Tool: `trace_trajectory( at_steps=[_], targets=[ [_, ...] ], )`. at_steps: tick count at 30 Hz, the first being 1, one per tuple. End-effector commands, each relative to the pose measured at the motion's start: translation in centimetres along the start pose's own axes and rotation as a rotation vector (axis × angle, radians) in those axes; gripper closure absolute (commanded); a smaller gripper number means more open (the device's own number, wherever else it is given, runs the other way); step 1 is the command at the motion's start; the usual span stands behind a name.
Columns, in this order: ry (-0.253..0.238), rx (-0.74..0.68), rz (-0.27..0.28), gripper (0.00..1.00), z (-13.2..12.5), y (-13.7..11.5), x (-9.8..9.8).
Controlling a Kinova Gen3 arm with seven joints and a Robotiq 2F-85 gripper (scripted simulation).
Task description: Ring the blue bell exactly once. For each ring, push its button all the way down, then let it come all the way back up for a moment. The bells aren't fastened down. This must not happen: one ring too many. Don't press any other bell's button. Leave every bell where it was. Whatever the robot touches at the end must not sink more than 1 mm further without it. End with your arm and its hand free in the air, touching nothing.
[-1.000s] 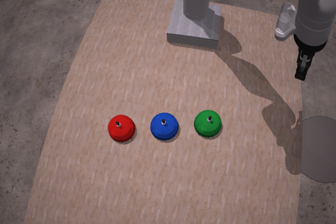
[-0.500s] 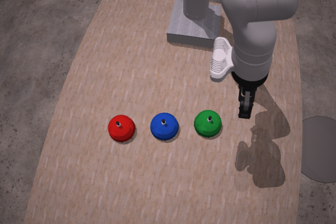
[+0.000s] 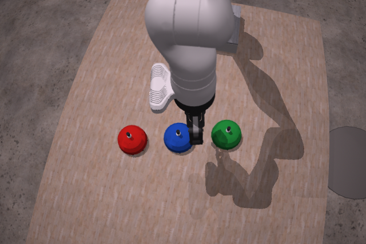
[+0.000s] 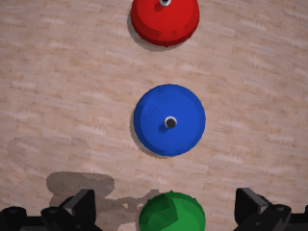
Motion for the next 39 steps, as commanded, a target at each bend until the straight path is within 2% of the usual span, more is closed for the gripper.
trace_trajectory(
  at_steps=[1, 8, 16, 17, 39],
  targets=[
    [0.0, 0.01, 0.013, 0.0, -0.2, -2.5, -0.7],
    [0.008, 0.023, 0.029, 0.0, 0.0, -4.1, -1.0],
    [0.008, 0.025, 0.031, 0.0, 0.1, -4.2, -1.0],
    [0.008, 0.025, 0.031, 1.0, 0.1, -4.2, -1.0],
    [0.008, 0.025, 0.031, 1.0, 0.1, -4.2, -1.0]
  ],
)
Point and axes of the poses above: the point where the finger pads meet when closed, its own x axis back along the fingers, its own z axis across the jaws, y = z × x, the point moved 8 cm from there along x, back along the fingers, and after that the axes turned 4 degrees about -x, right-handed, at the moved point
